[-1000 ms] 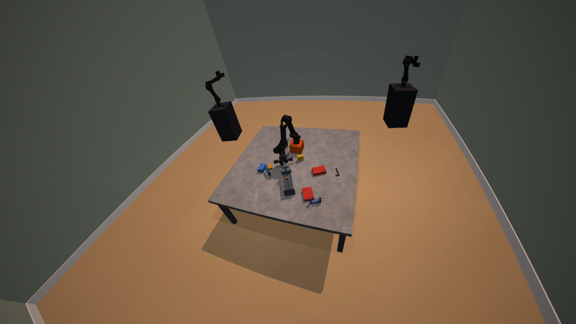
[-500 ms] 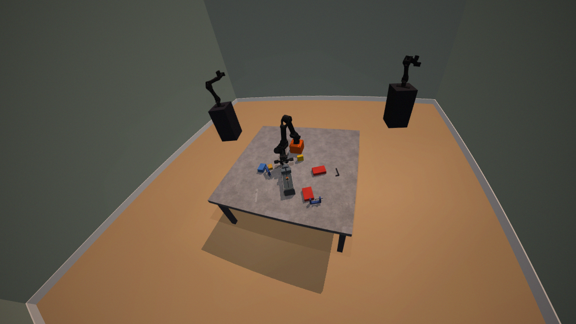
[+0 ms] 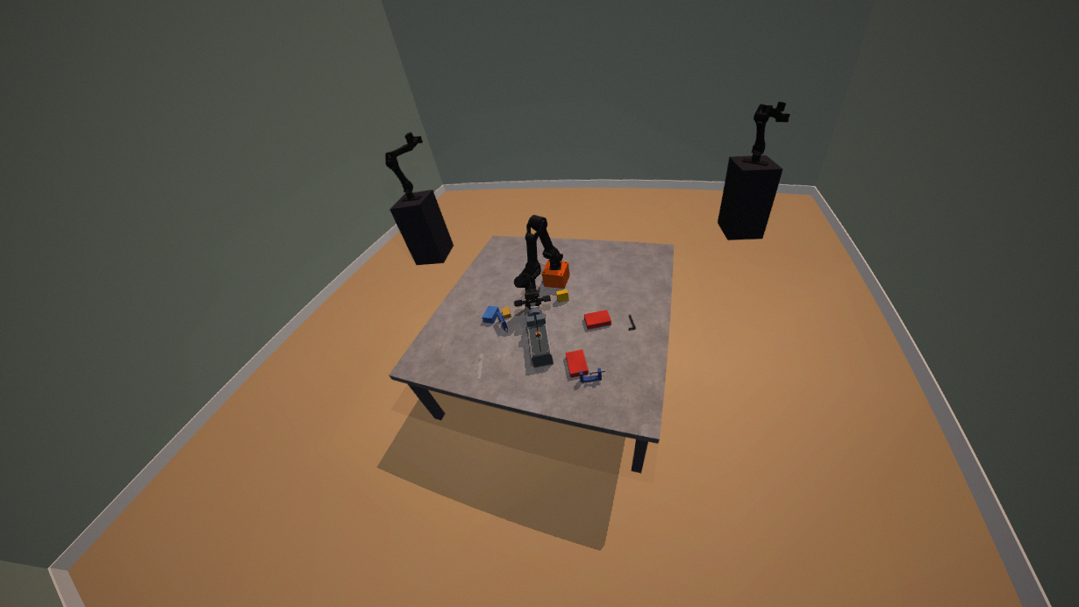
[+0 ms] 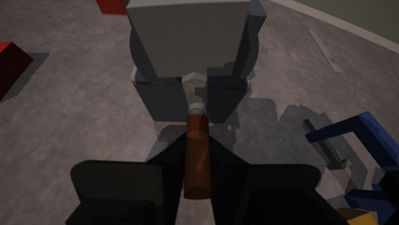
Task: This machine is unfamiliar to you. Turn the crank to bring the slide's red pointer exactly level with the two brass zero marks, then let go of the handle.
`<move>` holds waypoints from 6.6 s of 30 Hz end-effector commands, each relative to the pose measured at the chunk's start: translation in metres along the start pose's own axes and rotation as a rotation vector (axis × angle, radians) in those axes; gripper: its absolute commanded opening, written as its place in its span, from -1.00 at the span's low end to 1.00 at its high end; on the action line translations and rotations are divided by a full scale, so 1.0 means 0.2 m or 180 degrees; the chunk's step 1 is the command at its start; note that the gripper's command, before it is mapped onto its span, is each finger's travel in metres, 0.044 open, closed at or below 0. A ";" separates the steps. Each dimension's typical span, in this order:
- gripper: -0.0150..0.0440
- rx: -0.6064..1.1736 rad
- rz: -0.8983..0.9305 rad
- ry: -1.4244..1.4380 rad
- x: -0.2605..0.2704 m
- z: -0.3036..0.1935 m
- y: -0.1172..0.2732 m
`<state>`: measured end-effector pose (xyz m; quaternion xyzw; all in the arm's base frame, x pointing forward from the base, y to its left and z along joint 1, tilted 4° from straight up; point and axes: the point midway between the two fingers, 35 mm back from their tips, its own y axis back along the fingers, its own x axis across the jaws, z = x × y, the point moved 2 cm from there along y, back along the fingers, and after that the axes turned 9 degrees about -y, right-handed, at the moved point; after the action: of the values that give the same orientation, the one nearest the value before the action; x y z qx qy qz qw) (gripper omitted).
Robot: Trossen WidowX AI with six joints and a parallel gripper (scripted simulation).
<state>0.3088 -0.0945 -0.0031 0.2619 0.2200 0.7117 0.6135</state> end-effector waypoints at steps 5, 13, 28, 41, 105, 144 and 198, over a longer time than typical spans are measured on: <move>-0.49 0.0021 0.0083 -0.0005 0.05 -0.01 0.00; -0.49 0.0021 0.0084 -0.0006 0.06 -0.01 0.00; -0.49 0.0021 0.0086 -0.0008 0.11 0.00 0.02; -0.49 0.0020 0.0087 -0.0010 0.17 0.04 0.07; -0.49 0.0018 0.0079 0.0000 0.03 0.23 0.22; -0.49 0.0019 0.0076 0.0004 -0.07 0.21 0.18; -0.49 0.0021 0.0081 -0.0002 -0.02 -0.01 -0.01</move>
<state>0.3110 -0.1050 -0.0015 0.2596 0.2175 0.7152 0.6113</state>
